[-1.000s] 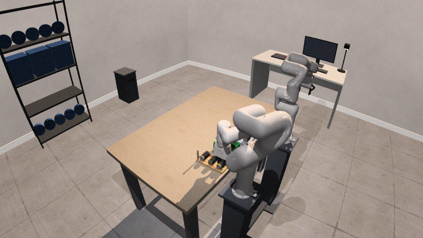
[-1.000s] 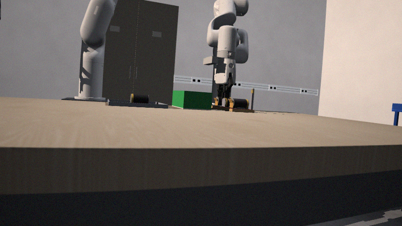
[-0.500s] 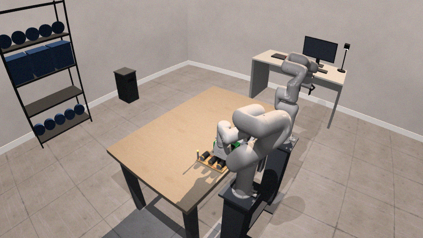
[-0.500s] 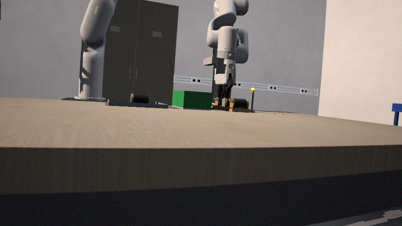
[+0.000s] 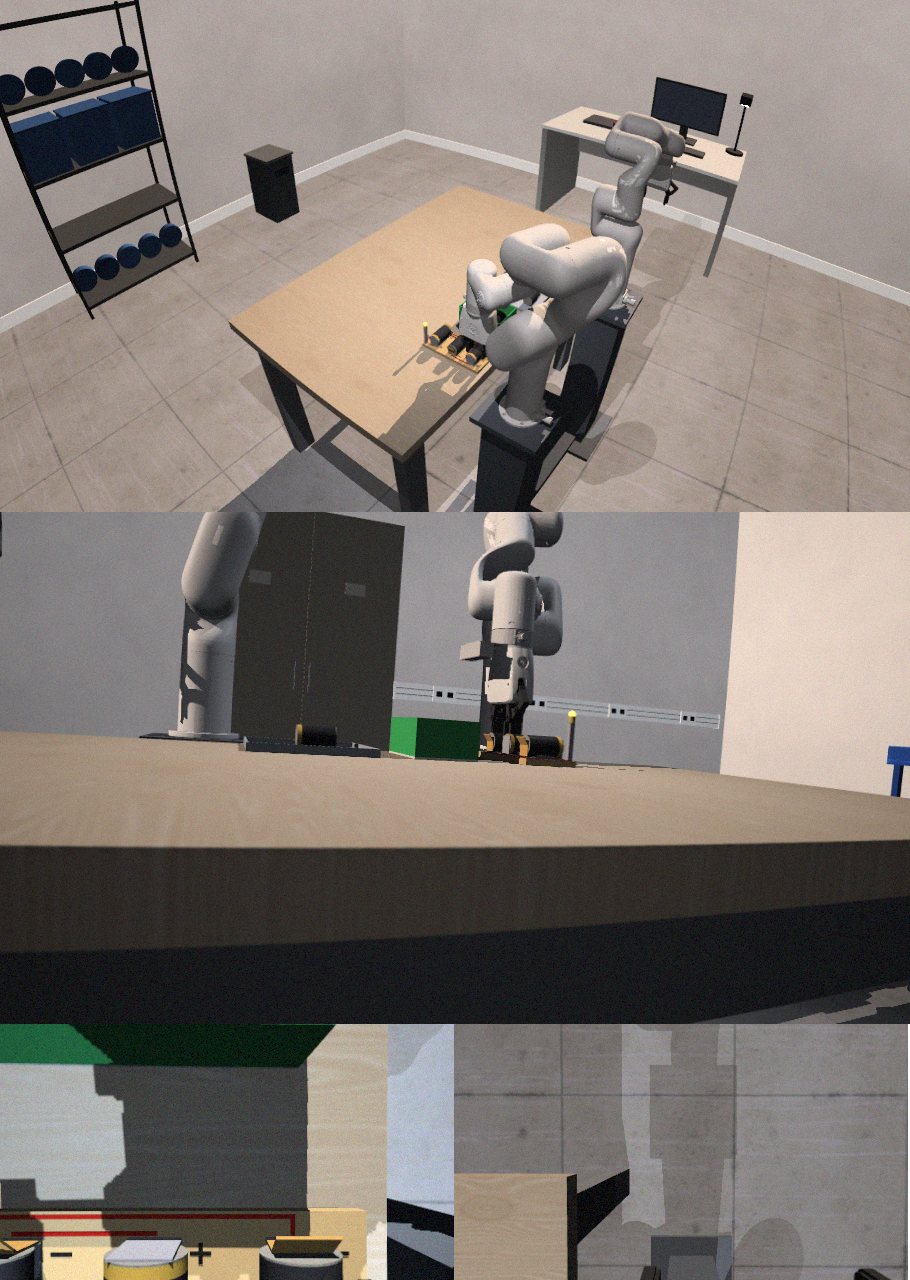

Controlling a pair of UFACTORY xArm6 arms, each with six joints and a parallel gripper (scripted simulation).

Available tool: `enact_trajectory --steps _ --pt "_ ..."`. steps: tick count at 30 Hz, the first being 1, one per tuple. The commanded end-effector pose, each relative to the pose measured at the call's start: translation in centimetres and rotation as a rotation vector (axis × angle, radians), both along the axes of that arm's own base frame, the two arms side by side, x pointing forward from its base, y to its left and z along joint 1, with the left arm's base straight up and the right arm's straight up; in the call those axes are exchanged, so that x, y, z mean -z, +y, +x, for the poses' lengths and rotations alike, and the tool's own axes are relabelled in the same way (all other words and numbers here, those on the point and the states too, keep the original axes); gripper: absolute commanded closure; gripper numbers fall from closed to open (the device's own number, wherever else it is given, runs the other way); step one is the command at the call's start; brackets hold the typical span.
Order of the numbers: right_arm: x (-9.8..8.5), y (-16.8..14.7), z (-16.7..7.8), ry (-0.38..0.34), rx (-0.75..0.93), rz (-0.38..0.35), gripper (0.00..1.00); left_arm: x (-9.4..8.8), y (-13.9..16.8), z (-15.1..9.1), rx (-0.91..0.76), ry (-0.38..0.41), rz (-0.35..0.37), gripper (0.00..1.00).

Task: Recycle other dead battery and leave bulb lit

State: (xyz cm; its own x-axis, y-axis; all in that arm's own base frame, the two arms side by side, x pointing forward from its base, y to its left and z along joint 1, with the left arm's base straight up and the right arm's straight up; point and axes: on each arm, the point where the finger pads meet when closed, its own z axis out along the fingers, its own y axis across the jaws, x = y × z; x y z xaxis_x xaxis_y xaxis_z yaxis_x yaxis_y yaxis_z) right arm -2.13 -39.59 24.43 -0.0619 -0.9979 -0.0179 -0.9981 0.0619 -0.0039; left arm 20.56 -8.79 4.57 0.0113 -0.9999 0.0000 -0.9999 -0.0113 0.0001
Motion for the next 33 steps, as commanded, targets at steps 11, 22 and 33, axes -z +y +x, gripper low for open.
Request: enact_trajectory --steps 11,22,33 --pt "-0.6 -0.4 0.0 0.005 -0.009 -0.018 0.0 -0.7 -0.3 0.4 0.003 -0.013 -0.008 0.49" --pt "-0.6 -0.4 0.0 0.005 -0.009 -0.018 0.0 -4.1 -0.3 0.4 0.013 -0.013 -0.009 0.49" --pt "-0.6 -0.4 0.0 0.005 -0.009 -0.018 0.0 -6.9 -0.3 0.4 0.013 -0.013 -0.009 0.49"
